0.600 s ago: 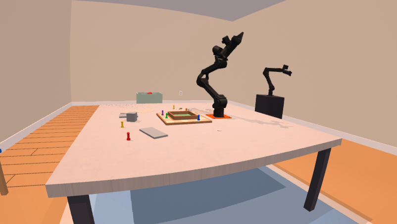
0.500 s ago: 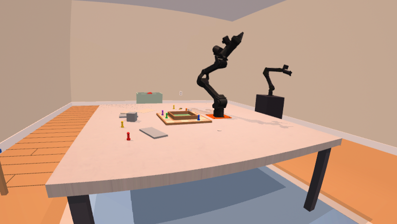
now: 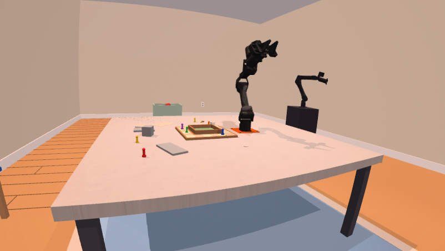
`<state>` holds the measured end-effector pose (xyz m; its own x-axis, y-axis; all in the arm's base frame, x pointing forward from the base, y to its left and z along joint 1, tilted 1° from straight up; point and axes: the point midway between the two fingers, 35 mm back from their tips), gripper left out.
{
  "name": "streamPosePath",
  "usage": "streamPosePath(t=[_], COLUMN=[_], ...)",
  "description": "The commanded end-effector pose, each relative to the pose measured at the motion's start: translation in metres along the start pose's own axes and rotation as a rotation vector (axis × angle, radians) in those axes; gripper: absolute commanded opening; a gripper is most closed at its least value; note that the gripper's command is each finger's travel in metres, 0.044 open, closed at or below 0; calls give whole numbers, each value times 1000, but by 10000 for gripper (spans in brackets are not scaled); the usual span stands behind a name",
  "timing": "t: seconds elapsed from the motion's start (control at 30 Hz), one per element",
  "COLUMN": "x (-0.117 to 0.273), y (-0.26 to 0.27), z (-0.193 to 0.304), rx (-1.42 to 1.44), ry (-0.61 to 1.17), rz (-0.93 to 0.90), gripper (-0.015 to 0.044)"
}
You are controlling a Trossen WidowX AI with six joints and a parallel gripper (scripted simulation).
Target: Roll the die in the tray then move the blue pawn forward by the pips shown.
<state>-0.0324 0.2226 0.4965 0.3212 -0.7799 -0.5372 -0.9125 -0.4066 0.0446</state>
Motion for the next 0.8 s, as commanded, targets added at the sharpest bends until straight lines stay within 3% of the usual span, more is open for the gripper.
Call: streamPosePath(t=[0.0, 0.37, 0.77], x=[5, 79, 260], y=[-63, -189, -284], z=[22, 53, 60], rx=[150, 315, 417], ry=[120, 406, 908], rz=[227, 697, 1243], gripper=[275, 275, 275])
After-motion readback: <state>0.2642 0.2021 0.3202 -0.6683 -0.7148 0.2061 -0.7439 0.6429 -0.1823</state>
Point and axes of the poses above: the point midway between the two fingers, 35 mm back from their tips, its own x axis back along the fingers, its own y axis across the jaws, z = x × y, and after that the axes turned 2 degrees about x, right-handed
